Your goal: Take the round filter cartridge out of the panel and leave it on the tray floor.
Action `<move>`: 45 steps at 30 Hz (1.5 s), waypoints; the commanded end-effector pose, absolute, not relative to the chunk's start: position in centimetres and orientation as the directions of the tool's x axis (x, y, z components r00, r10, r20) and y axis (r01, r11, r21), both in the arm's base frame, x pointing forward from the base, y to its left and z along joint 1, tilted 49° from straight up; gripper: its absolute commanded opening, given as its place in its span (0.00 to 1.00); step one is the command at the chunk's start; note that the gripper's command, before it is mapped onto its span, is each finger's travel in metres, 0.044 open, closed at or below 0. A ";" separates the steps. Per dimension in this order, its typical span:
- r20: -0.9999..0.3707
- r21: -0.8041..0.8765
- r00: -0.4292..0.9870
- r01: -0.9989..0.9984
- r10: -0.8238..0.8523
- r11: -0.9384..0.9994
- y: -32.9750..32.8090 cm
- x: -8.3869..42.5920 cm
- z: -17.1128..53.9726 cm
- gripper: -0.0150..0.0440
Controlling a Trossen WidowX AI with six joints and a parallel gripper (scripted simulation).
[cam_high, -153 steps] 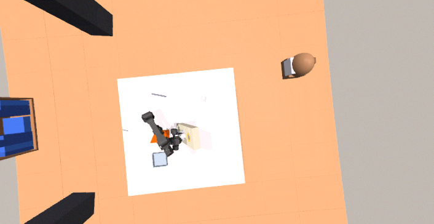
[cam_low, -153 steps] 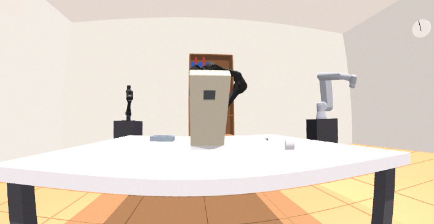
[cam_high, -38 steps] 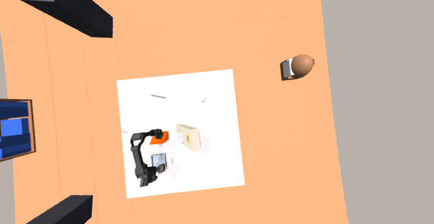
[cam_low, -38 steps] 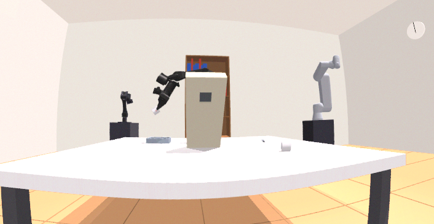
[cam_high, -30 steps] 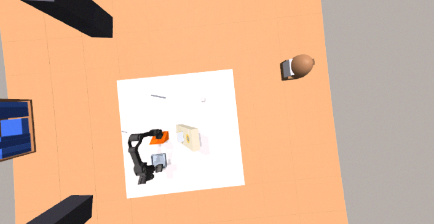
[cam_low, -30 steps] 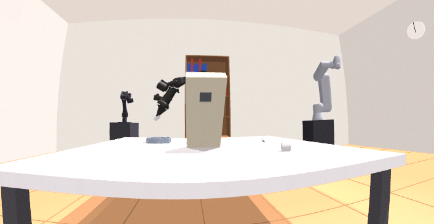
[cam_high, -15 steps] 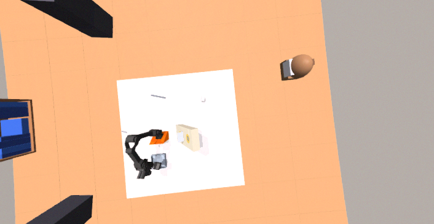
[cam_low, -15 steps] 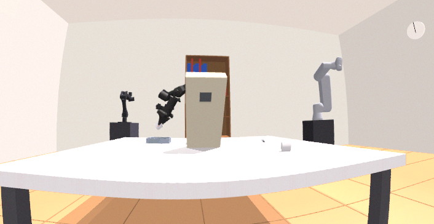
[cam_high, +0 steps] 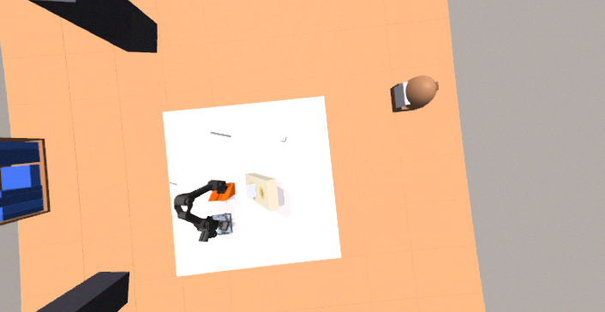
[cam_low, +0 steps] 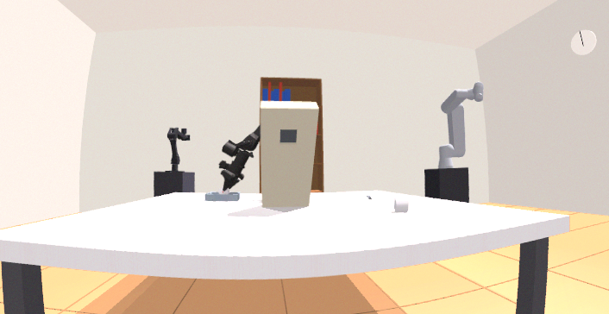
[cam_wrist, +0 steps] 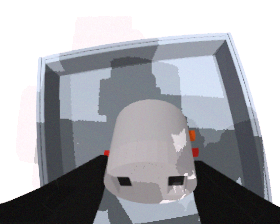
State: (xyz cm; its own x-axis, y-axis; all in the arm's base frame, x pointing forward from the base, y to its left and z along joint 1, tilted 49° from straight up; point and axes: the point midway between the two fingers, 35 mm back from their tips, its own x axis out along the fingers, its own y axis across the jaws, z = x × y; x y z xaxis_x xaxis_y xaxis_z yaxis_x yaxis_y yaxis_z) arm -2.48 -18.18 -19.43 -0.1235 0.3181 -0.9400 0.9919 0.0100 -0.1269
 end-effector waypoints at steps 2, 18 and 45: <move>-0.942 -0.127 -0.124 0.992 0.311 0.009 -18.5 -2.5 -19.4 0.43; -0.942 -0.127 -0.124 0.992 0.311 0.009 -18.7 -2.5 -19.2 1.00; -0.941 -0.129 -0.127 0.992 0.313 0.014 -22.8 -1.9 -15.7 1.00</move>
State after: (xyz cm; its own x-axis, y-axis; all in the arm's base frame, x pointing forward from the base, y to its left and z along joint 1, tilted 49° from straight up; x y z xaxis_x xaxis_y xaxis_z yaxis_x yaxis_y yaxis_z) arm -1.91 -22.88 -15.63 -0.1268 0.3125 -0.9414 0.9915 0.0123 -0.1294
